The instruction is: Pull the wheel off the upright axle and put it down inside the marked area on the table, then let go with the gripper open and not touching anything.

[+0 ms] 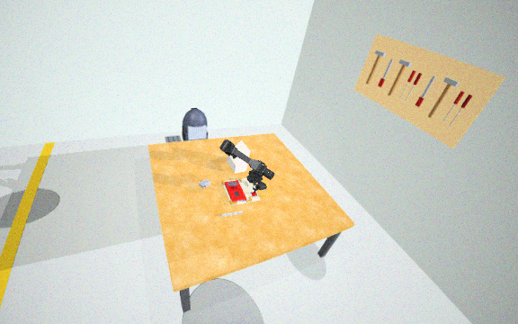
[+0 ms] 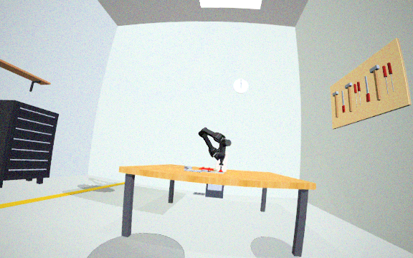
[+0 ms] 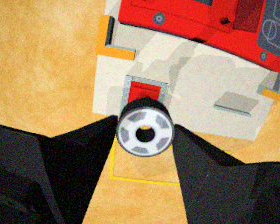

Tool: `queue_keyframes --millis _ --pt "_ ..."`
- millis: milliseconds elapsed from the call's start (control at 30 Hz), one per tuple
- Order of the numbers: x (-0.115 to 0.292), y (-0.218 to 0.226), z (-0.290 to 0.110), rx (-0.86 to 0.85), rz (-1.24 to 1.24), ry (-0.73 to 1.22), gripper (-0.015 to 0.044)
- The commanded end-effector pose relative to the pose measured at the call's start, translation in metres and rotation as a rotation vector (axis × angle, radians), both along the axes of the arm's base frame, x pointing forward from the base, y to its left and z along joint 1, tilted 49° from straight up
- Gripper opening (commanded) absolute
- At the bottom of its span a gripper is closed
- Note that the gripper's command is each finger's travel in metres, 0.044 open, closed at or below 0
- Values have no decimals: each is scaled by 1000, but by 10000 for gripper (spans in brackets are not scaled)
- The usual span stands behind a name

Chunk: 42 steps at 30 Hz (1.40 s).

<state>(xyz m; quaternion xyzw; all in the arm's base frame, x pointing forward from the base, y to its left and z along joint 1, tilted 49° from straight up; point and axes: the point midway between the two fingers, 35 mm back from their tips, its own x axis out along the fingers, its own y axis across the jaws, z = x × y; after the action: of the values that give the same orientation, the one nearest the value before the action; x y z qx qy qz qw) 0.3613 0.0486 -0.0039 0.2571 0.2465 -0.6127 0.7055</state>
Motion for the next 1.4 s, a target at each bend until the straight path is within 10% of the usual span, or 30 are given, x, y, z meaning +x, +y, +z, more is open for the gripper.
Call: queue_keyframes --millis 0,1367 --pt "0 9 7 7 1 -10 0" --pt "-66 86 -67 13 1 -9 0"
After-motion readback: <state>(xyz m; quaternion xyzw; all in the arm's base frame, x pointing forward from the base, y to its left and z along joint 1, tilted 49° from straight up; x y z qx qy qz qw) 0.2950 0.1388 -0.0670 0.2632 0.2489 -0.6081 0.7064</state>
